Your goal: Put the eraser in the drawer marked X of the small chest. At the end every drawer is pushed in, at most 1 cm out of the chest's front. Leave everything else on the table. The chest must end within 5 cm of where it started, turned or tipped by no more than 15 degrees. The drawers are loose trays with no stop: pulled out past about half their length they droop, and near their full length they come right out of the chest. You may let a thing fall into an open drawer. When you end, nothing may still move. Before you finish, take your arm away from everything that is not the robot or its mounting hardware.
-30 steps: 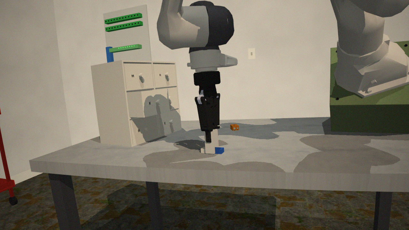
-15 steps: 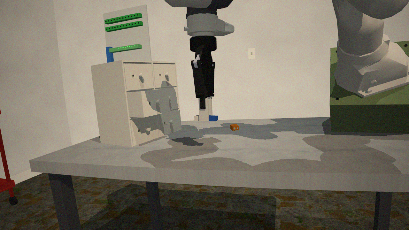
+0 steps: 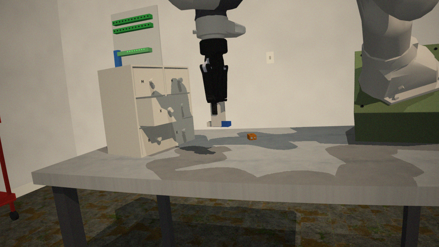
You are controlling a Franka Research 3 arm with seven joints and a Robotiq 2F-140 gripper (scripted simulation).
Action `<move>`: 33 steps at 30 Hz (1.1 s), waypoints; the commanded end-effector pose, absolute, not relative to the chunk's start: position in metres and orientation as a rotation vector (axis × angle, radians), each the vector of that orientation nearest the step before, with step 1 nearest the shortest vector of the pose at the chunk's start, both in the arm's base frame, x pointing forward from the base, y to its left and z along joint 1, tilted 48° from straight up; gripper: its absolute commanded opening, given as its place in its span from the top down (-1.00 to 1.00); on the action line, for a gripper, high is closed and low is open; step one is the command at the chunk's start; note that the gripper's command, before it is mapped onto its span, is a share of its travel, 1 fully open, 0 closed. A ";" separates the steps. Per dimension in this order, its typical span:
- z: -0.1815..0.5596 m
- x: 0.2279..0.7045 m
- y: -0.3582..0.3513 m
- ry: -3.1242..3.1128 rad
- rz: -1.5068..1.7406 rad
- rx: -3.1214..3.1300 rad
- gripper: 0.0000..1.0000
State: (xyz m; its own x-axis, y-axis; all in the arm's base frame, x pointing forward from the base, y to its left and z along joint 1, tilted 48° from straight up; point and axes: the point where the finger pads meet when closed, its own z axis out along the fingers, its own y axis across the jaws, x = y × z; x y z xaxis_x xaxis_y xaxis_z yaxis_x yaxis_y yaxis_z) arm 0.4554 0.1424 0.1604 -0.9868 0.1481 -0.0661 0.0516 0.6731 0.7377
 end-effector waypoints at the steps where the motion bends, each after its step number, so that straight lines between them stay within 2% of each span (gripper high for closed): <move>1: 0.148 0.477 0.129 2.773 1.249 0.219 0.77; 6: 0.113 0.518 0.090 2.788 1.252 0.290 0.77; 20: 0.119 0.518 0.083 2.788 1.252 0.291 0.77; 33: 0.150 0.511 0.049 2.788 1.252 0.291 0.77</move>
State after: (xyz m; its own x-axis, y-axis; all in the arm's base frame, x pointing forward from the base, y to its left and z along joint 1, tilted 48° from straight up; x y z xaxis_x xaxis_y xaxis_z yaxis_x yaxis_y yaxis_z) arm 0.5163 0.0529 0.1432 -0.9787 0.2052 -0.0066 0.1323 0.6548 0.7441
